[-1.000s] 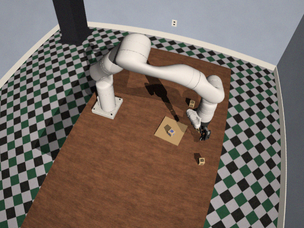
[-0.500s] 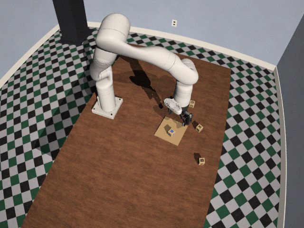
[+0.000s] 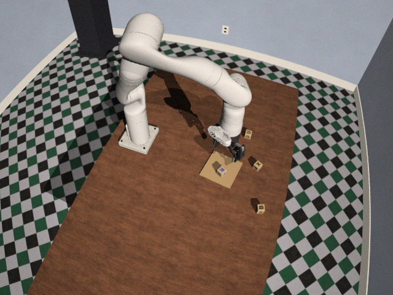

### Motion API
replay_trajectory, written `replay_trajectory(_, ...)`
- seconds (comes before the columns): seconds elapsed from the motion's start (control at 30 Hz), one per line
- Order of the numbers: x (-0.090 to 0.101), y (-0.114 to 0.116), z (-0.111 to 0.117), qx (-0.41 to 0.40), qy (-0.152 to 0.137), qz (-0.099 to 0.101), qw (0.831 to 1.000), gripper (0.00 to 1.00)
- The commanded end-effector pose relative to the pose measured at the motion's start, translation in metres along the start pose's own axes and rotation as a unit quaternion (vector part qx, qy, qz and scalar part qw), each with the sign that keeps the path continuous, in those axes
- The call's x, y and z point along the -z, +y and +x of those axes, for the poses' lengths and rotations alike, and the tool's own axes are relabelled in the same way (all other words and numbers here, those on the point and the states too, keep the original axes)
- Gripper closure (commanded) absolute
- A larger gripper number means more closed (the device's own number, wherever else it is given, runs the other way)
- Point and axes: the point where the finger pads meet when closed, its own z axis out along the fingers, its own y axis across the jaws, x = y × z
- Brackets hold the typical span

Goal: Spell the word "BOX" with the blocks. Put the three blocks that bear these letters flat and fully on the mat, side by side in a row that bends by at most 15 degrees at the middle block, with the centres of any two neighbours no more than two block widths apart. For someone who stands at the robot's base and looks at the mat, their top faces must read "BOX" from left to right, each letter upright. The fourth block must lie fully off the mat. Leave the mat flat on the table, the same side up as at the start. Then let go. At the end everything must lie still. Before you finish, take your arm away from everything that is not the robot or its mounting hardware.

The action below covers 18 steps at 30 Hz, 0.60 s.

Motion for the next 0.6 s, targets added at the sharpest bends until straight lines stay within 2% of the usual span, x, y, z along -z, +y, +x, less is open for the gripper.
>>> replay_trajectory(0.0, 0.0008, -0.0005, 0.0000, 0.000, 0.000, 0.001, 1.000, 0.00)
replay_trajectory(0.57, -0.0007, -0.0001, -0.0002, -0.018, 0.000, 0.000, 1.000, 0.00)
